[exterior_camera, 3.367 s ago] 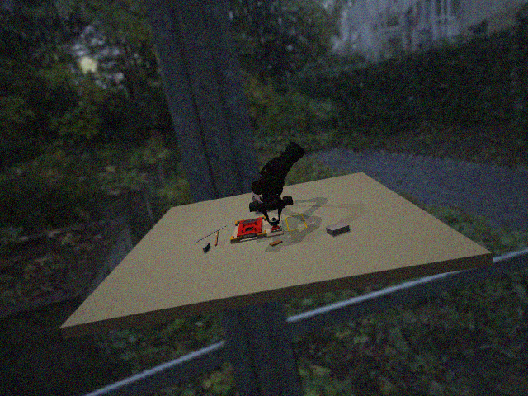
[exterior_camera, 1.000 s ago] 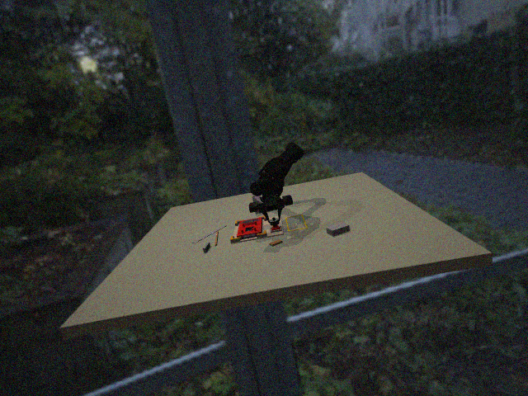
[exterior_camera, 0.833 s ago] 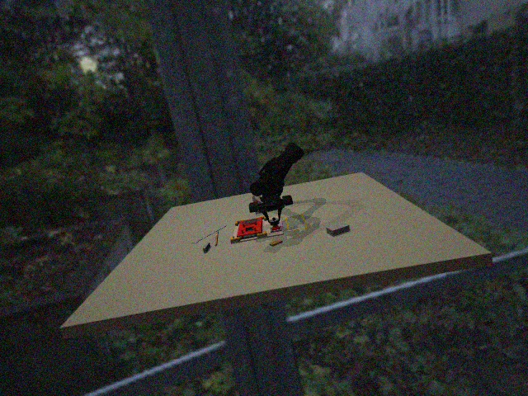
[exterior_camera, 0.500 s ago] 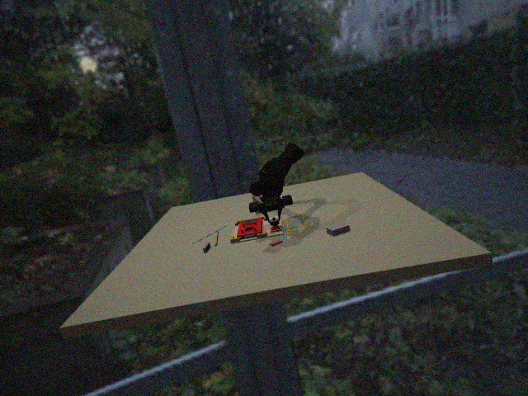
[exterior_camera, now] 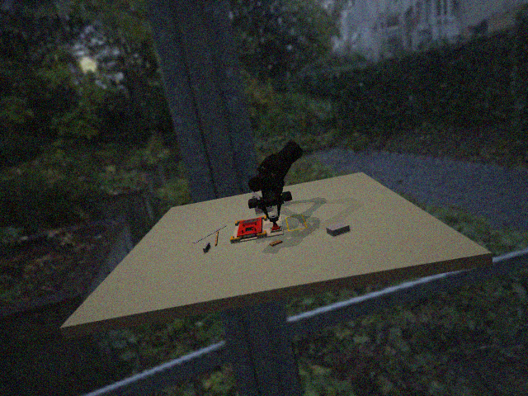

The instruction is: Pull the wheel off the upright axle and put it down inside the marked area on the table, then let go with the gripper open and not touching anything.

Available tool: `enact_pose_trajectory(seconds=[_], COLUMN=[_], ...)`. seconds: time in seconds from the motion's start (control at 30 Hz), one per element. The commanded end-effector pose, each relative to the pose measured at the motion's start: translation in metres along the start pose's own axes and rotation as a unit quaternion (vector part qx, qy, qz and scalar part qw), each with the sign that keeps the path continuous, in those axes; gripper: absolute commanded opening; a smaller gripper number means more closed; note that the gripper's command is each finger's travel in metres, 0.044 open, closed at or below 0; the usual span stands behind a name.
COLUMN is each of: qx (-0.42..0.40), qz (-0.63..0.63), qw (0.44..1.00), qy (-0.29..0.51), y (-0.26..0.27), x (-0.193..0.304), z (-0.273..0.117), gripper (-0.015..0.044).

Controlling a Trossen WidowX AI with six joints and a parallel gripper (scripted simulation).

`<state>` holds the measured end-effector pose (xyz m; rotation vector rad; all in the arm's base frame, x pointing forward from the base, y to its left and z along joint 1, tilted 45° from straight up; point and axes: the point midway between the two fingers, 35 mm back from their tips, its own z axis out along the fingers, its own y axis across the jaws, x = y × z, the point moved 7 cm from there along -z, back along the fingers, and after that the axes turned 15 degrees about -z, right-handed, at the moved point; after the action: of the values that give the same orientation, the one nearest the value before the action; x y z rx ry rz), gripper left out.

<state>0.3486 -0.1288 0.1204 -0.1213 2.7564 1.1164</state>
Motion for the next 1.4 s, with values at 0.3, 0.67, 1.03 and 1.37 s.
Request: enact_pose_trajectory(seconds=[0.3, 0.67, 1.03, 1.37], qx=[0.011, 0.009, 0.009, 0.008], qz=[0.001, 0.004, 0.003, 0.003], qw=[1.000, 1.000, 1.000, 1.000], qy=[-0.010, -0.011, -0.009, -0.009], y=[0.001, 0.024, 0.075, 0.107], x=[0.002, 0.007, 0.024, 0.039], z=[-0.031, -0.042, -0.045, -0.046], gripper=[0.0000, 0.0000, 0.0000, 0.0000])
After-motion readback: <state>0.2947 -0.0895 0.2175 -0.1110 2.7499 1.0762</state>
